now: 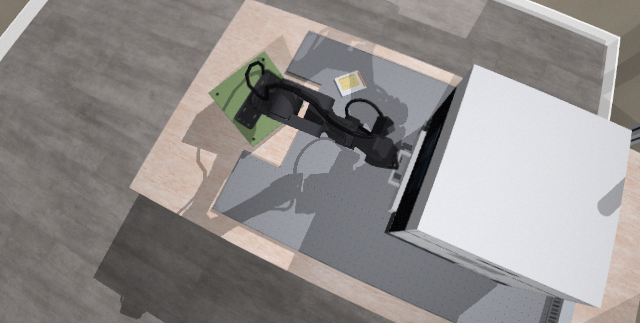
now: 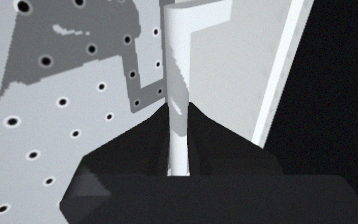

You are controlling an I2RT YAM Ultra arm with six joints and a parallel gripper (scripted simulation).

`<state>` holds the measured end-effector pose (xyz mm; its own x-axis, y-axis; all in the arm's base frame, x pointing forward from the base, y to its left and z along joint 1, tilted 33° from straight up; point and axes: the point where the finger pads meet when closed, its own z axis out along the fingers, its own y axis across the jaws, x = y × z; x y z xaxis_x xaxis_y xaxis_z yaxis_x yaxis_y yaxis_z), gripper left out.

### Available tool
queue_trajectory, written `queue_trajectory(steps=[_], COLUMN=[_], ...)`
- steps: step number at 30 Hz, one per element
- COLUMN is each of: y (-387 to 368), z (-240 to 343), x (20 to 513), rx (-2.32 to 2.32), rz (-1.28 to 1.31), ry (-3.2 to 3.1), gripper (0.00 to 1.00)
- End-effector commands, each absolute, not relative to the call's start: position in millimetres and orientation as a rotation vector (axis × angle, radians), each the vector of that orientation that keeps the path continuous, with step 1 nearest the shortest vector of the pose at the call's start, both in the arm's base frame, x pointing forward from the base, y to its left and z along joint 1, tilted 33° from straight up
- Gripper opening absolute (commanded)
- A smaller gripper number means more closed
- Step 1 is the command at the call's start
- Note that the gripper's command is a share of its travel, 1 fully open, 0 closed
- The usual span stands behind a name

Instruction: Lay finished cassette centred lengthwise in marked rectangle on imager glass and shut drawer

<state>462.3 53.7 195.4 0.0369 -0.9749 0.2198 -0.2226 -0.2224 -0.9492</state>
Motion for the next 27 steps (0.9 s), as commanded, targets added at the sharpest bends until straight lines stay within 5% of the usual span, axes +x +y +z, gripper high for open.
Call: queue_trajectory(steps=[1, 27], y=[54.4, 53.2], z=[186.0, 181.9], x=[442.4, 435.5], rx=[-1.582, -1.58], rz=[-1.232, -1.23], ry=[1.272, 1.273], gripper=[0.0, 0.0])
